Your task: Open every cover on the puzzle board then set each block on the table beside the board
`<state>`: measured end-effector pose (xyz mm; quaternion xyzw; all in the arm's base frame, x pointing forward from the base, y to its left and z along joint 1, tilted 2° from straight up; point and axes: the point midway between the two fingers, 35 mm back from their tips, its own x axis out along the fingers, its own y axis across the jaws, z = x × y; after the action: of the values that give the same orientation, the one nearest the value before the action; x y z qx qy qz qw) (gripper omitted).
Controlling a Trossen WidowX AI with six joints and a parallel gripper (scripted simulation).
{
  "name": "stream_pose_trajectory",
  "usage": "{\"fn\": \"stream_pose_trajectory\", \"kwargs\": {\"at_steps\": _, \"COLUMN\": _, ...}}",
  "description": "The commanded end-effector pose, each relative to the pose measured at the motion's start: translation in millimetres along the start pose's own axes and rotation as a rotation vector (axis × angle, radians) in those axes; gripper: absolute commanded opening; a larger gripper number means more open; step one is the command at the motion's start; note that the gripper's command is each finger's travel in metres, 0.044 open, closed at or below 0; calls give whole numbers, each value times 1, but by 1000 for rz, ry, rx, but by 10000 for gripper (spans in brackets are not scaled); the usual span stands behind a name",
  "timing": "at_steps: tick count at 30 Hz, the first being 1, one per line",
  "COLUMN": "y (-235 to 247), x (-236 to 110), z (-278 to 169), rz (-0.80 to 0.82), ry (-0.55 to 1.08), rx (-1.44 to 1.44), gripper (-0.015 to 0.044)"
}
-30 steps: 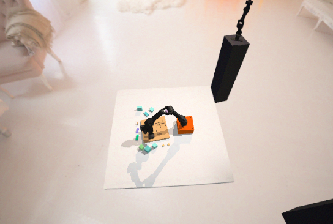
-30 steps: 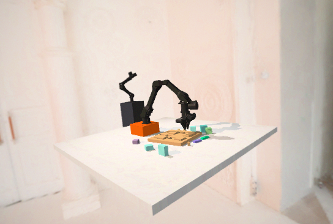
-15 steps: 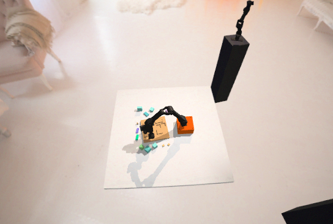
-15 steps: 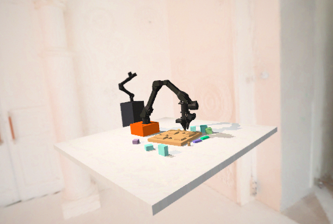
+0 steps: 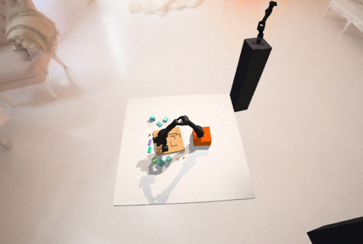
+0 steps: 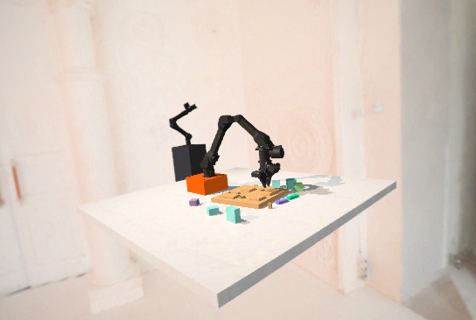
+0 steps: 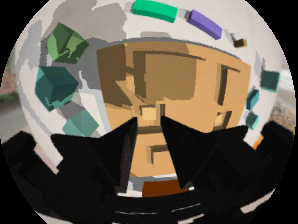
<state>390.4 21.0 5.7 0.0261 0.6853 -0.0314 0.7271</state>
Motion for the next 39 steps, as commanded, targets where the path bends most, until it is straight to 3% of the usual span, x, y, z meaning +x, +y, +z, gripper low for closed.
{"fn": "stream_pose_trajectory", "kwargs": {"at_steps": 1, "y": 0, "x": 5, "z": 0, "rz": -1, "ry": 1, "rx": -5, "gripper": 144}}
{"fn": "stream_pose_trajectory", "kwargs": {"at_steps": 39, "y": -1, "x": 18, "z": -1, "rz": -2, "ry": 1, "rx": -5, "gripper": 144}}
